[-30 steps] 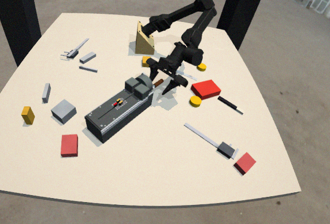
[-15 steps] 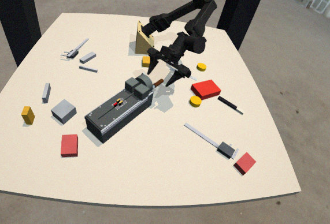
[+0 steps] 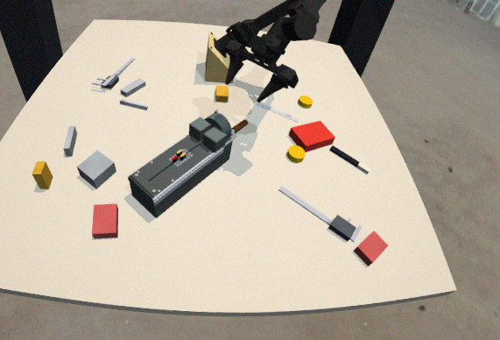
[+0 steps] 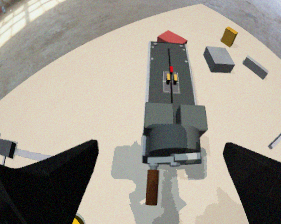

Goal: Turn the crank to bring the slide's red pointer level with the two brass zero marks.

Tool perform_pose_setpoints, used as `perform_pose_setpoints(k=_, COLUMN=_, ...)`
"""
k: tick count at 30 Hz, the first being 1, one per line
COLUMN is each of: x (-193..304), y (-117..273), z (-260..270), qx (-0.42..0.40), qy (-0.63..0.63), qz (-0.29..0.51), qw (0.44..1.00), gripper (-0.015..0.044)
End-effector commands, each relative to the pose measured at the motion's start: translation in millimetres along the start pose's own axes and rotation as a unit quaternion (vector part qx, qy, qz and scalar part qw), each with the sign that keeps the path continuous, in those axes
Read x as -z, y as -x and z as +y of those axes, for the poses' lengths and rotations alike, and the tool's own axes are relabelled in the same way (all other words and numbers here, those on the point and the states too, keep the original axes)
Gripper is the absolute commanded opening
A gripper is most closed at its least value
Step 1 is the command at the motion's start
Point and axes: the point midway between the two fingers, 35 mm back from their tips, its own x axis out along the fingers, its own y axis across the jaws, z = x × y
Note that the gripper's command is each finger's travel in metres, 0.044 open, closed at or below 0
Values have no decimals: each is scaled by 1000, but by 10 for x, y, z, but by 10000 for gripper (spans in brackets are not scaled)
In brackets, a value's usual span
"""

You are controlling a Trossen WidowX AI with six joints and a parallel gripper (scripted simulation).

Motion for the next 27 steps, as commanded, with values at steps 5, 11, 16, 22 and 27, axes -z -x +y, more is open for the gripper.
perform_pose_setpoints(k=5, x=-288, y=-299, z=-176, qx=-30, qy=59, qz=36, qw=997, gripper=440)
perform_pose_setpoints(k=11, x=-536, y=-528, z=-361, qx=-70, qy=111, qz=52, qw=990, gripper=440)
perform_pose_setpoints(k=16, x=-734, y=-704, z=-557, qx=-107, qy=154, qz=57, qw=981, gripper=440)
perform_pose_setpoints(k=22, x=-928, y=-873, z=-802, qx=-149, qy=198, qz=52, qw=967, gripper=440)
perform_pose_setpoints(k=27, x=-823, y=-1006, z=-807, qx=-150, qy=200, qz=52, qw=967, gripper=440)
